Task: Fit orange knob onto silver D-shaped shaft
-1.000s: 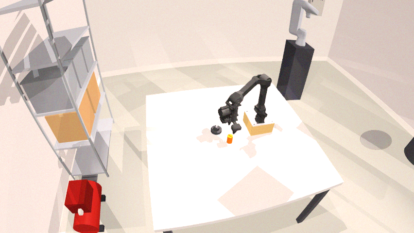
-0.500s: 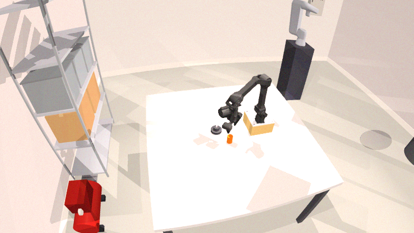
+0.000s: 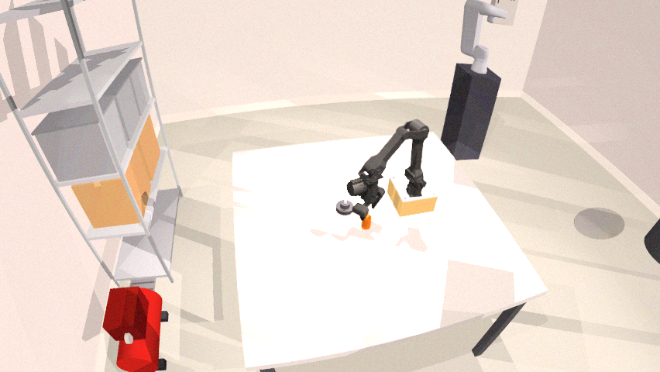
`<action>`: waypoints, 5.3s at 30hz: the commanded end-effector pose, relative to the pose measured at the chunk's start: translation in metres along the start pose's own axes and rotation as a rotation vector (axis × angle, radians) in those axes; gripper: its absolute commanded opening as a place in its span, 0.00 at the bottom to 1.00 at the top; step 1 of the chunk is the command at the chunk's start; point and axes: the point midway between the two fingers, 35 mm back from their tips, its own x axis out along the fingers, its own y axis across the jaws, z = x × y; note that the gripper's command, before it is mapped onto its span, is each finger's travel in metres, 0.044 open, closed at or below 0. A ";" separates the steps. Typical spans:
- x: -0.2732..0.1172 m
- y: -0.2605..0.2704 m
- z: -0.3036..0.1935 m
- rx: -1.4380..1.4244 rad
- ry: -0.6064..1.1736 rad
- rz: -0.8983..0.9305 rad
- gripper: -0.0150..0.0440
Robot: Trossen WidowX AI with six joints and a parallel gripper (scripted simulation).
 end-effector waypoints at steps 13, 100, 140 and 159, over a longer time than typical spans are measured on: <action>0.025 0.001 0.001 0.005 -0.004 -0.003 1.00; -0.083 0.013 -0.009 0.001 0.002 0.193 0.25; -0.157 0.004 -0.010 -0.001 0.000 0.956 0.25; -0.150 0.002 -0.009 0.002 0.001 1.044 0.25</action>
